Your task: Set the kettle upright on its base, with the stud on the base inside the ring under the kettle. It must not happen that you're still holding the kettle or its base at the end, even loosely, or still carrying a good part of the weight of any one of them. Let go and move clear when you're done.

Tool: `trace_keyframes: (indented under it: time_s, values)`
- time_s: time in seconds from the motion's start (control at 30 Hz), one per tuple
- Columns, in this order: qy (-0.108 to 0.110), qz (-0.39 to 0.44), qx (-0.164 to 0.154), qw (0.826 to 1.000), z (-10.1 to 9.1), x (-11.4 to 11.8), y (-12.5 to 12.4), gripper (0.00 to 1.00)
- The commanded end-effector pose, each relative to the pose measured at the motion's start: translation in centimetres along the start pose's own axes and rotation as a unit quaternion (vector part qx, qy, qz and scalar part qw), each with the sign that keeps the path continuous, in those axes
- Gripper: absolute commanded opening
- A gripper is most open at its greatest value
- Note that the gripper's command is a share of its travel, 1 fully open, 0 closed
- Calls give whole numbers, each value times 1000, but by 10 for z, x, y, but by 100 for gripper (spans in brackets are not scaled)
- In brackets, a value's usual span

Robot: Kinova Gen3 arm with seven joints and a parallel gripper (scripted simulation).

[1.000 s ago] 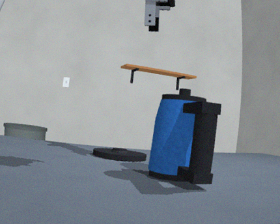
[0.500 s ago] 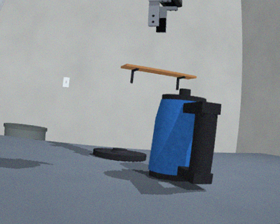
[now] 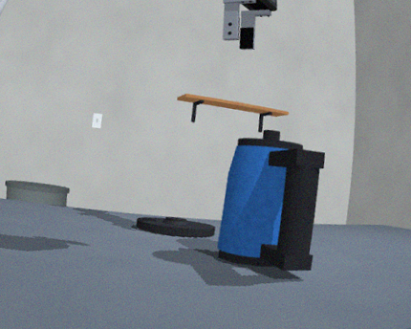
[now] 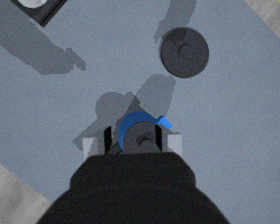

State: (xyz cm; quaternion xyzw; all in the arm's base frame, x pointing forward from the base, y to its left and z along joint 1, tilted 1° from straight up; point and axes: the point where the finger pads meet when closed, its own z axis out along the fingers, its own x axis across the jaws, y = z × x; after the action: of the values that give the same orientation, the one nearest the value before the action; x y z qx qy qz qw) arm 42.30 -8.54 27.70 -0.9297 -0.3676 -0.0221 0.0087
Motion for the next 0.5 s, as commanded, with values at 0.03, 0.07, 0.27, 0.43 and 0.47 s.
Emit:
trace_keyframes:
  time_s: [0.03,0.07,0.27,0.43,0.47]
  values:
    - [-3,18,0,1000,2,-1,5,100]
    - [-4,24,0,1000,2,-1,6,100]
    - [-5,45,0,999,3,-2,10,100]
    - [-7,72,0,997,4,-2,15,100]
    - [-7,77,0,997,4,-2,16,100]
